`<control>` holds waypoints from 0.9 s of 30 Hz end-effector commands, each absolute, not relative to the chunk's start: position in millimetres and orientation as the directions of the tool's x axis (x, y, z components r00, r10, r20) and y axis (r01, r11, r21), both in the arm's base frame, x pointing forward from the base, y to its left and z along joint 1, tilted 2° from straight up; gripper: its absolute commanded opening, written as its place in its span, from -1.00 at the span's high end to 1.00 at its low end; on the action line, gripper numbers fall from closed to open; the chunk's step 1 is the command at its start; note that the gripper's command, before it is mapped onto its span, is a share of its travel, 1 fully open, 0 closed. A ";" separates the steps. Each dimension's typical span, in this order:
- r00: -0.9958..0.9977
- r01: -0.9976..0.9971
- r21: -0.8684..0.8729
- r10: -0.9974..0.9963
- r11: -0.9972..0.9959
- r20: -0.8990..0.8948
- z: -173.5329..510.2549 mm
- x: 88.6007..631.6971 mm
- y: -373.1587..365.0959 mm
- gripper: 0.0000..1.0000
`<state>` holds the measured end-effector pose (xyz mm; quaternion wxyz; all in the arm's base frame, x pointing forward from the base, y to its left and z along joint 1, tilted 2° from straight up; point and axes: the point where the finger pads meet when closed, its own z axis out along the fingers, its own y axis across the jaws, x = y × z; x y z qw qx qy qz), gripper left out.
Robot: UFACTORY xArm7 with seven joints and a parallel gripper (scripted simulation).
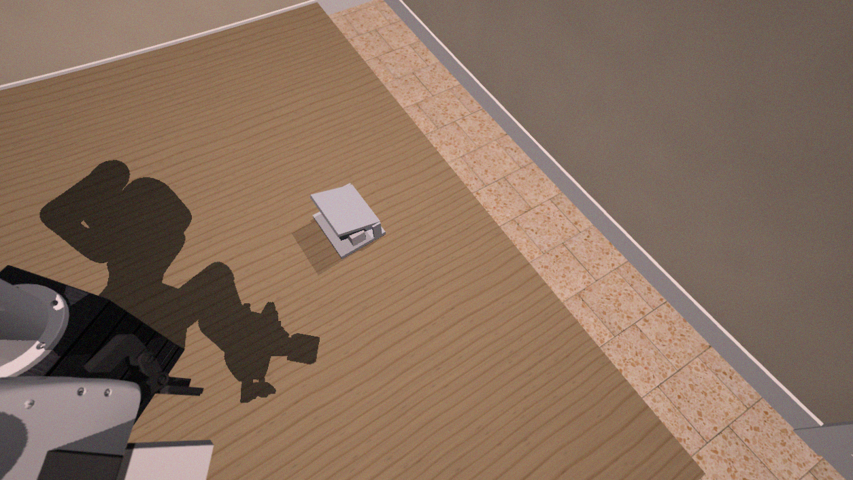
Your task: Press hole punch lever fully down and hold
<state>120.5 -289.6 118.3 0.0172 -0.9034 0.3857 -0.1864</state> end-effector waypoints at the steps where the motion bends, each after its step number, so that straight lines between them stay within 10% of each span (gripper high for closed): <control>1: 0.636 -0.689 -0.171 -0.701 -0.705 0.323 119.2 122.5 -291.0 -1.00; 27: 0.876 -0.460 -0.041 -0.461 -0.887 0.140 68.7 296.4 -242.3 -1.00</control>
